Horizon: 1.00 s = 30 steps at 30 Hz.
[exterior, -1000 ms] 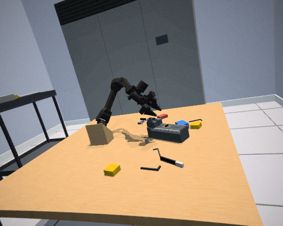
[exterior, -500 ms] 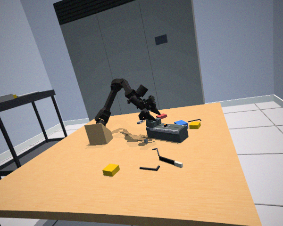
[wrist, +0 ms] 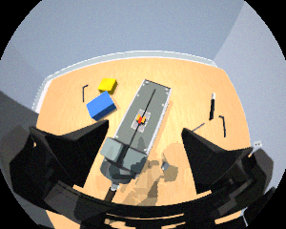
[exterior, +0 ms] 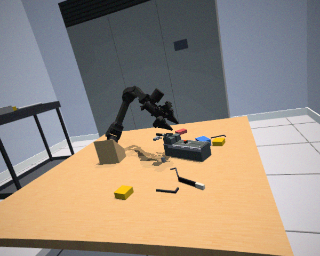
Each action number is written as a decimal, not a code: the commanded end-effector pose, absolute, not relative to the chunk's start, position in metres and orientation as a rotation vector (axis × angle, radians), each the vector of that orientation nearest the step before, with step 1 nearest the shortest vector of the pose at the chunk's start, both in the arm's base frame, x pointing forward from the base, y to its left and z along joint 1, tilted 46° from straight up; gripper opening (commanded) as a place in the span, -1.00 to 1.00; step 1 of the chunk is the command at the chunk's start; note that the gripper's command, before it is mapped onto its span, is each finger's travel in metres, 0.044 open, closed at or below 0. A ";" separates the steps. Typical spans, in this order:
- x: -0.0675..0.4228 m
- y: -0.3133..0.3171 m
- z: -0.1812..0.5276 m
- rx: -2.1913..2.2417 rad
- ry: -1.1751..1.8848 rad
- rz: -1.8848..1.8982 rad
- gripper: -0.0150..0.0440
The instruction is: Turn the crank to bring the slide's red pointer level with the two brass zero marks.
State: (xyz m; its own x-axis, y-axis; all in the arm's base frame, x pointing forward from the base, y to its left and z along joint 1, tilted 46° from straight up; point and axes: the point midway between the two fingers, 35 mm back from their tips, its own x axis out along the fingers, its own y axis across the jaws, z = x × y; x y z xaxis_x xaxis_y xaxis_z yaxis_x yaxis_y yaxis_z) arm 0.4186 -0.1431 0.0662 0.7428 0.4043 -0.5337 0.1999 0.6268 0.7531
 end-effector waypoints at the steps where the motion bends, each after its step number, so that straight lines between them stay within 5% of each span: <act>1: 0.418 -0.152 0.081 0.897 0.737 0.139 1.00; 30: 0.312 -0.090 0.131 0.969 0.851 -0.183 1.00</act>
State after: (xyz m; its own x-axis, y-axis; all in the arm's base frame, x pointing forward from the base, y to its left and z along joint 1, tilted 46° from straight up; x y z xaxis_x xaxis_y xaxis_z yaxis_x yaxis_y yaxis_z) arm 0.3238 -0.0966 0.1324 0.6850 0.2341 -0.6899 0.4653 0.5882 0.6615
